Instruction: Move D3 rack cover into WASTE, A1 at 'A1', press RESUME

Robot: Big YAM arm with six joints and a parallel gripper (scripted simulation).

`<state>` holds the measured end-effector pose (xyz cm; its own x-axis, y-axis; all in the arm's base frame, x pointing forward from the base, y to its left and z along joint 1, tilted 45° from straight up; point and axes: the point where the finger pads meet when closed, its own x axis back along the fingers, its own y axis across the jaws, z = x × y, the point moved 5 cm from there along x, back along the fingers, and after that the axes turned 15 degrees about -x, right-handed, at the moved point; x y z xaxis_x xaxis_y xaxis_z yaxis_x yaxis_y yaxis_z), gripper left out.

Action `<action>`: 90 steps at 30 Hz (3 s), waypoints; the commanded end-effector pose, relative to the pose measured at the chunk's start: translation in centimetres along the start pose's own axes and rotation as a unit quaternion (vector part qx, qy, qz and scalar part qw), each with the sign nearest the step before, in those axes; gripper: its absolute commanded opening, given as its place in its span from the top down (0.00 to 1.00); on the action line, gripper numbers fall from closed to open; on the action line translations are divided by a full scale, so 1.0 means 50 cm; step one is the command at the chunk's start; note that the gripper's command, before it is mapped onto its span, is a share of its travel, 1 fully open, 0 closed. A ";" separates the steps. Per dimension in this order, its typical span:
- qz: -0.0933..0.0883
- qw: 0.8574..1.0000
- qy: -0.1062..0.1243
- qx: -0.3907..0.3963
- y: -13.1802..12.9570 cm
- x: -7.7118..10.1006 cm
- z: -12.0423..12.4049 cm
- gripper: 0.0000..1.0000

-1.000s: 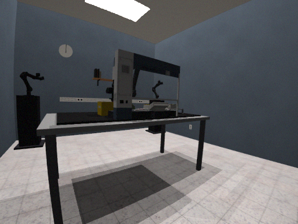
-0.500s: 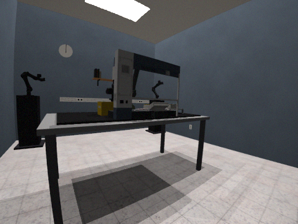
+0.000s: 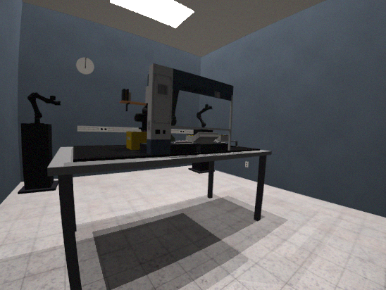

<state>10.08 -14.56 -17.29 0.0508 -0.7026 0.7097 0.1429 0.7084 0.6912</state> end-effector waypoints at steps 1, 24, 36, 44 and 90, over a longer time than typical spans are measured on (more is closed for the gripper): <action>0.010 1.000 -0.004 0.009 -0.038 0.013 -0.018 1.00; 0.009 1.000 -0.006 0.006 -0.071 0.014 -0.025 1.00; 0.010 1.000 -0.006 0.007 -0.078 0.014 -0.027 1.00; 0.010 1.000 -0.006 0.006 -0.081 0.014 -0.027 1.00; 0.017 1.000 -0.010 0.006 -0.115 0.015 -0.036 1.00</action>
<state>10.43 -16.65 -19.52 0.0518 -0.7126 0.6996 0.1405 0.6988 0.7014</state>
